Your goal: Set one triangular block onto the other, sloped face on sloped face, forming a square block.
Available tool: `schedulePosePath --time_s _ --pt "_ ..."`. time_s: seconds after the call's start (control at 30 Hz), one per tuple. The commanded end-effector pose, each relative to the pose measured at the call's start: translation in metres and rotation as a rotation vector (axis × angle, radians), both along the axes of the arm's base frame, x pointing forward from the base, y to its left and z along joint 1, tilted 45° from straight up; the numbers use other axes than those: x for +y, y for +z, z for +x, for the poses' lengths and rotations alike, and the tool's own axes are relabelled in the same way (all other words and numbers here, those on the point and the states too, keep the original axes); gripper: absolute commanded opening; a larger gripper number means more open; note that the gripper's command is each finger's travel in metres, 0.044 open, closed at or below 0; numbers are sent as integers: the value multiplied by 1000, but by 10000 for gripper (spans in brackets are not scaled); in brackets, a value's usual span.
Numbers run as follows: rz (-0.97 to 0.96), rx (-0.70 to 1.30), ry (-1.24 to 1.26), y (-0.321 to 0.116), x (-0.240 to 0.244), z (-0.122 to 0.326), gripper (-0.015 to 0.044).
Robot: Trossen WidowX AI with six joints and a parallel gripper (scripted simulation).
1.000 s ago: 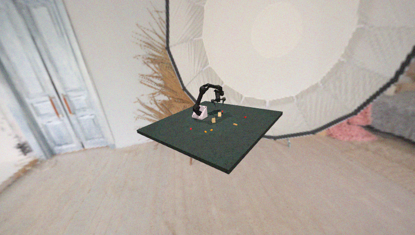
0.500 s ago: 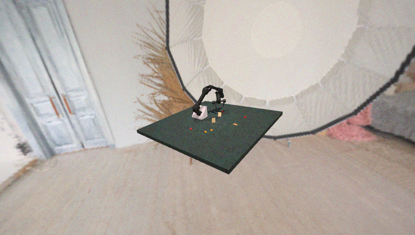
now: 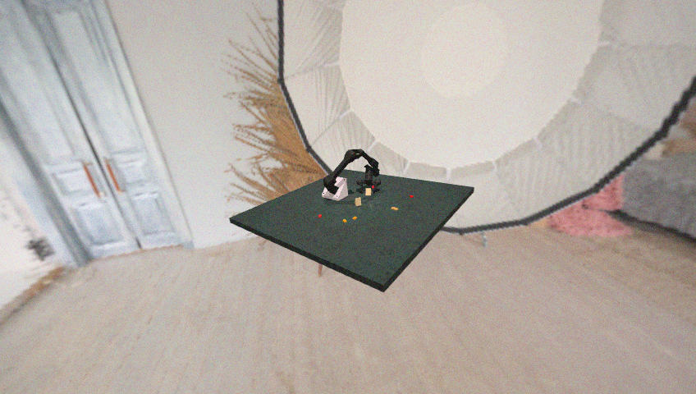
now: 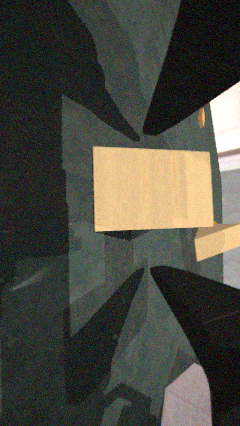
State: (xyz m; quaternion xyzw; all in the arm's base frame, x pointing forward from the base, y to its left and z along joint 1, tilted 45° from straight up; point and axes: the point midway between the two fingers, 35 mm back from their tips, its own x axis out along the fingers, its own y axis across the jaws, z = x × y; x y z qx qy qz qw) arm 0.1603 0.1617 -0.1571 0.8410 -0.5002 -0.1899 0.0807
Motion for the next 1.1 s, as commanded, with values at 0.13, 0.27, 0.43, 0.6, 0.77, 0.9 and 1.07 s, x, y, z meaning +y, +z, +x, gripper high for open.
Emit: schedulePosePath --time_s 0.13,0.27,0.43,0.6,0.77,0.9,1.07 --pt "2 -1 3 0 0 0 335" --pt "2 -1 3 0 0 0 230" --pt "2 -1 3 0 0 0 157" --pt "2 -1 3 0 0 0 105" --pt "7 0 5 4 5 -1 0" --pt "21 5 14 17 19 -2 0" --pt "39 13 25 35 36 -5 0"
